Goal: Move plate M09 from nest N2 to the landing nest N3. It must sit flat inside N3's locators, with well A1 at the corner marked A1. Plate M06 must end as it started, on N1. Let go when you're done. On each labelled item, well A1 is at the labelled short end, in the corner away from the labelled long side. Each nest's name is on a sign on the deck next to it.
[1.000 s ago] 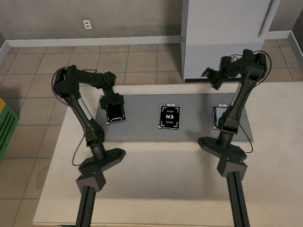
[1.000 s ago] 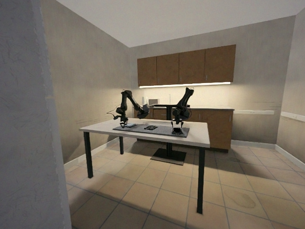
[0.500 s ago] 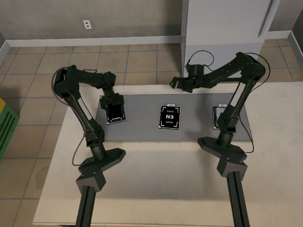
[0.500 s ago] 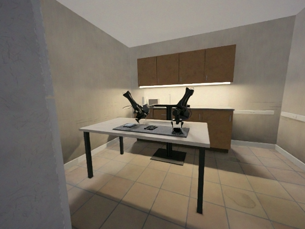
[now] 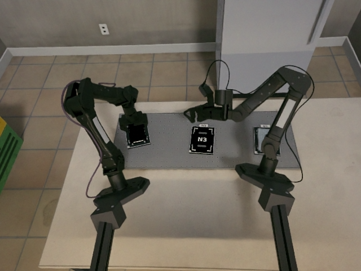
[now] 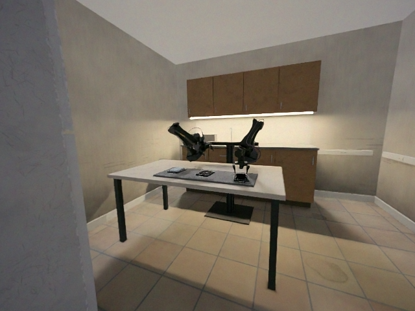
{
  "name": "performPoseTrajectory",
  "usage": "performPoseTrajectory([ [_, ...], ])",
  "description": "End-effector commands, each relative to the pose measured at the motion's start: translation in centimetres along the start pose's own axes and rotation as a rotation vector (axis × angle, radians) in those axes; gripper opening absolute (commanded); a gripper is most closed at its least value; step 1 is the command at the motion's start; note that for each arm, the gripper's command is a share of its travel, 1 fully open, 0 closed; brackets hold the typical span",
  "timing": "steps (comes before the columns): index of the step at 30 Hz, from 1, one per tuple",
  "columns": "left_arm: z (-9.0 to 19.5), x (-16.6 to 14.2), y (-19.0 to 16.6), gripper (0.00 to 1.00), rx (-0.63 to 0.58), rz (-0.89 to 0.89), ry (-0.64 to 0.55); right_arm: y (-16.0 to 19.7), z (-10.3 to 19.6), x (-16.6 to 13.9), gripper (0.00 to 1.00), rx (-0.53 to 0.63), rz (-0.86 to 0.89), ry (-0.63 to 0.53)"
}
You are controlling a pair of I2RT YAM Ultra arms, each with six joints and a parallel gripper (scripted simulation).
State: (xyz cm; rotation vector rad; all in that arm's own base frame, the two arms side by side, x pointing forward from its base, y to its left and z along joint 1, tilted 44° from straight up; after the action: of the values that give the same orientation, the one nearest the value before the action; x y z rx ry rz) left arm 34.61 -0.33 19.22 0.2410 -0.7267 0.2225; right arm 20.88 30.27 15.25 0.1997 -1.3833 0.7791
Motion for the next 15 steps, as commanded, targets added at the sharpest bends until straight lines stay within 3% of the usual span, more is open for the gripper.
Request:
performPoseTrajectory([
  [1, 0.2, 0.2, 0.1, 1.00, 0.006, 0.000, -0.009, 2.7, 2.6, -0.6, 1.00, -0.029, 0.146, -0.087],
  [4, 0.2, 0.2, 0.1, 1.00, 0.006, 0.000, -0.009, 5.0, 5.0, -1.2, 1.00, 0.025, 0.218, -0.120],
  [6, 0.2, 0.2, 0.1, 1.00, 0.006, 0.000, -0.009, 5.0, 5.0, -1.2, 1.00, 0.025, 0.218, -0.120],
  [15, 0.2, 0.2, 0.1, 1.00, 0.006, 0.000, -0.009, 8.6, 10.7, -2.8, 1.00, 0.134, 0.380, -0.198],
])
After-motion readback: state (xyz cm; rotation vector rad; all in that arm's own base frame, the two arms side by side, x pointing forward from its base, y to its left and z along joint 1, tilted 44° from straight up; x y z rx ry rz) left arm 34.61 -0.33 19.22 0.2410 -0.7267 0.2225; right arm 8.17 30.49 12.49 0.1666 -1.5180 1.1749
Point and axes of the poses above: on each arm, the point where the finger pads meet when closed, its own z axis back along the fingers, its own y axis across the jaws, x = y × z, the point moved 3 cm from there along z, back along the fingers, and after that the axes turned 2 degrees about -z, right-handed, at the moved point
